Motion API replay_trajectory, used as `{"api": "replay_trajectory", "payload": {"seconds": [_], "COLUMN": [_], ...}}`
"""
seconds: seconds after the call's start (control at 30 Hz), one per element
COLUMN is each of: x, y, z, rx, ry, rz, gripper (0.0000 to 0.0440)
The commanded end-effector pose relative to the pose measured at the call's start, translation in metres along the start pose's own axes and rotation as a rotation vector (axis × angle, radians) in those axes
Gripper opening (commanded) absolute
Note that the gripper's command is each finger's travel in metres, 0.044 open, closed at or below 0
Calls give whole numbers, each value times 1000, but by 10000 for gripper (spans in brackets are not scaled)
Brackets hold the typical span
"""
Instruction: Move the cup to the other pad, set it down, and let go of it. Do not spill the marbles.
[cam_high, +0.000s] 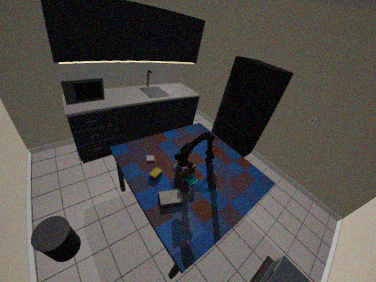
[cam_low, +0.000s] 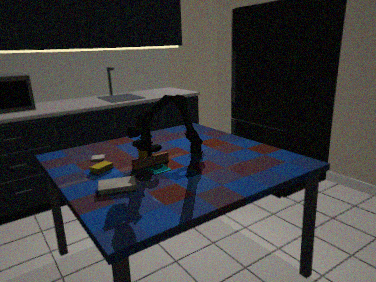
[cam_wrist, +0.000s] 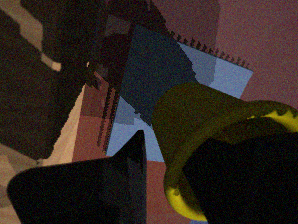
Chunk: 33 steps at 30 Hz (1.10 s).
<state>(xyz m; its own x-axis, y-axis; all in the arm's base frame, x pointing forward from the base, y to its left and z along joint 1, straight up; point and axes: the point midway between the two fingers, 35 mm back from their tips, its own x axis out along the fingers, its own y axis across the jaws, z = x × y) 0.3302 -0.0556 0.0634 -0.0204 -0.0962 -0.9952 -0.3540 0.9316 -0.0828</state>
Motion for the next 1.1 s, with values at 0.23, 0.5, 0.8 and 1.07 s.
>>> {"api": "replay_trajectory", "payload": {"seconds": [0.23,0.5,0.8,1.07], "x": [-7,-28,-52,-70], "y": [0,5,17,34], "z": [1,8,22,37], "rx": [-101,-141,-180,-221], "ry": [-3,-23,-59,-95], "rz": [11,14,7,-5], "gripper": [16,19,18,13]}}
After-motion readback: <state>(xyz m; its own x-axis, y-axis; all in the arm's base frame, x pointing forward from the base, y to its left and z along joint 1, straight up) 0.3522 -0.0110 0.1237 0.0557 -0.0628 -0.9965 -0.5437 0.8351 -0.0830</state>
